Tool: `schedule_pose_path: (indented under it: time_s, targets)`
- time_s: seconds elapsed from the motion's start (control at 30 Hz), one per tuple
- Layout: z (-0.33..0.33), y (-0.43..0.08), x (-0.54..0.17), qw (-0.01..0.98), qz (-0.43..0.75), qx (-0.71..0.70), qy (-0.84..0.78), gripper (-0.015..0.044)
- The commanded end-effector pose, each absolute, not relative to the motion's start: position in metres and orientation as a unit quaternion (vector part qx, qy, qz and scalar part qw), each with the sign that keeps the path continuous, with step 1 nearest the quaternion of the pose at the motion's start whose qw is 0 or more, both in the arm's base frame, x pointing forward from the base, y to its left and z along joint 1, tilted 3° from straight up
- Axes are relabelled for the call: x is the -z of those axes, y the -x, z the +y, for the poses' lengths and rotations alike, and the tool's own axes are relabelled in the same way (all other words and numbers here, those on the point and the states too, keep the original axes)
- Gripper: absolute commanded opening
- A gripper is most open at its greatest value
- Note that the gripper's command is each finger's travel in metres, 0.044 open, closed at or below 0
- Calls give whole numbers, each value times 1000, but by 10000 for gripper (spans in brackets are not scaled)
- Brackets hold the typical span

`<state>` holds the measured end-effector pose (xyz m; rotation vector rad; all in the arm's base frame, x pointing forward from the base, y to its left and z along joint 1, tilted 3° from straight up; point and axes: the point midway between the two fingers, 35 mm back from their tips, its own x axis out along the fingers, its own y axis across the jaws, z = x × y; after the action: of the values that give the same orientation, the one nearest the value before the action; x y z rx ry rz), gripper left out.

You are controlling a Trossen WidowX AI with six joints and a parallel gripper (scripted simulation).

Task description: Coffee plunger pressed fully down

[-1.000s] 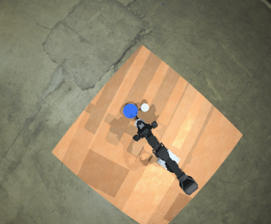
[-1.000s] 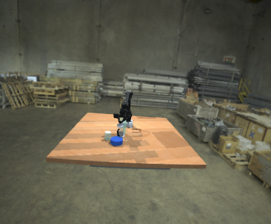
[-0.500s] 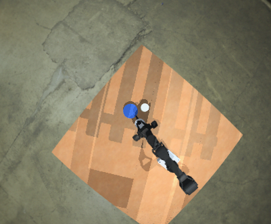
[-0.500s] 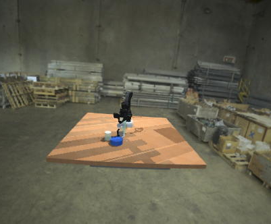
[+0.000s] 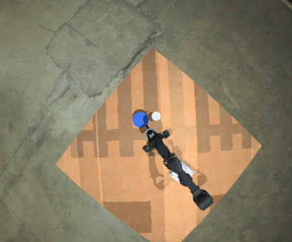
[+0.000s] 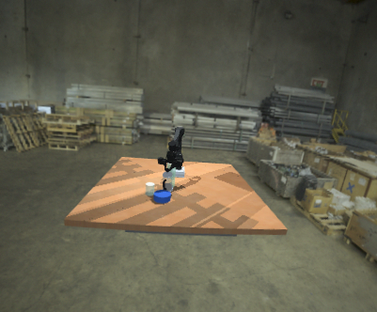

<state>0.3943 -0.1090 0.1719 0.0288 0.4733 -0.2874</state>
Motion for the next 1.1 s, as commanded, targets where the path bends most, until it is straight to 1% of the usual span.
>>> schedule_pose_path:
  time_s: [0.0,0.47,1.07]
  targets:
    - [-110,-397,-178,964,226,141,-13,123]
    - [-110,-397,-178,964,226,141,-13,123]
    - [-110,-394,-158,964,226,141,-13,123]
